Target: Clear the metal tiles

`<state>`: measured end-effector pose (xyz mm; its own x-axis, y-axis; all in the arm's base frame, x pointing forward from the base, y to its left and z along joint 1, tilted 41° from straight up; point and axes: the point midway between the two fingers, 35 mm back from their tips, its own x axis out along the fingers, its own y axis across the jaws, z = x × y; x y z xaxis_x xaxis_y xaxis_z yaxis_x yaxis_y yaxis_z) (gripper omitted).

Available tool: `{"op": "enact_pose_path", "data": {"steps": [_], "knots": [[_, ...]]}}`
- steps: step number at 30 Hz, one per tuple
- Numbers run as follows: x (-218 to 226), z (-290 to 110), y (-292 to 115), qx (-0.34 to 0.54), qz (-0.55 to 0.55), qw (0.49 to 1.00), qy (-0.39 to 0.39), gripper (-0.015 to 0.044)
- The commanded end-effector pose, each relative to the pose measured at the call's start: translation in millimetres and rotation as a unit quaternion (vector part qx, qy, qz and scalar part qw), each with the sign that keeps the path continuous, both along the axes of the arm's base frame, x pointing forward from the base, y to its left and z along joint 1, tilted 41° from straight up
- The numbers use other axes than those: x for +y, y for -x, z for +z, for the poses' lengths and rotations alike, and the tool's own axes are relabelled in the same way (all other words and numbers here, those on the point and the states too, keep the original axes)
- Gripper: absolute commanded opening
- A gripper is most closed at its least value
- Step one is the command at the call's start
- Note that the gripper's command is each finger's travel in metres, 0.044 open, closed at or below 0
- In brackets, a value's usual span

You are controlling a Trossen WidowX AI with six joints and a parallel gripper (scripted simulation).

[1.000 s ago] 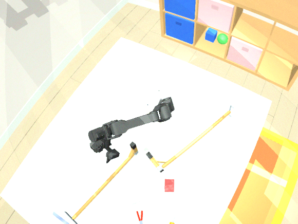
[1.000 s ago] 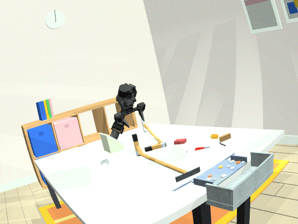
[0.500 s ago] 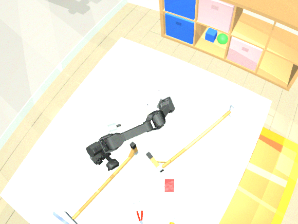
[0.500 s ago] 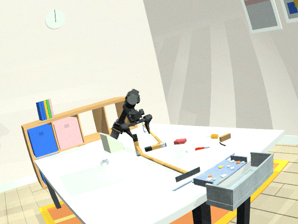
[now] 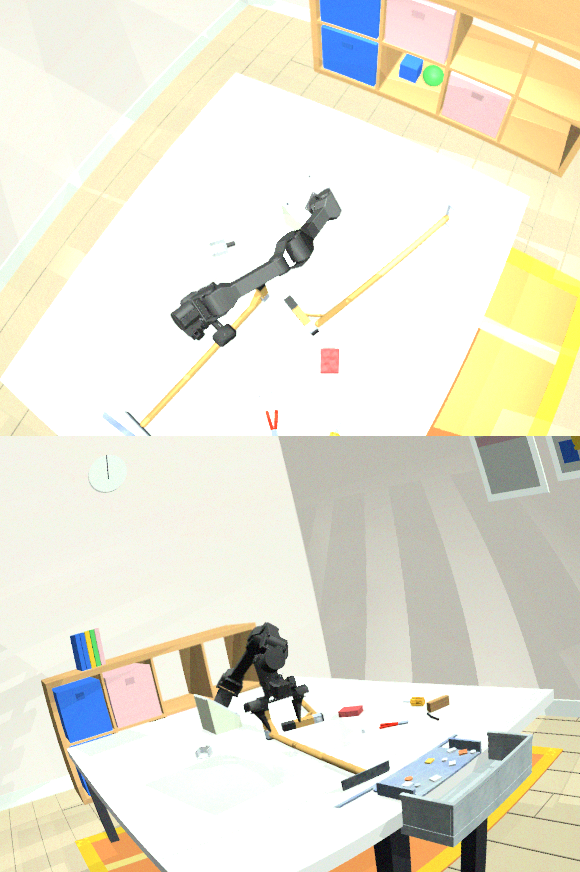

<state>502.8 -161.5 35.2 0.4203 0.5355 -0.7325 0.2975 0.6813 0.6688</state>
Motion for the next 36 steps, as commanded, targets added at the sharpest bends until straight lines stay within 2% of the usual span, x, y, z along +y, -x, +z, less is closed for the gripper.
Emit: {"op": "enact_pose_path", "data": {"steps": [1,7,36], "knots": [[12,-10,-6,0.013,0.020,1.000,0.009,0.0440],[21,-17,-7,0.023,0.032,0.999,0.011,0.0440],[-6,40,43,-0.022,-0.003,1.000,0.019,0.0440]]}}
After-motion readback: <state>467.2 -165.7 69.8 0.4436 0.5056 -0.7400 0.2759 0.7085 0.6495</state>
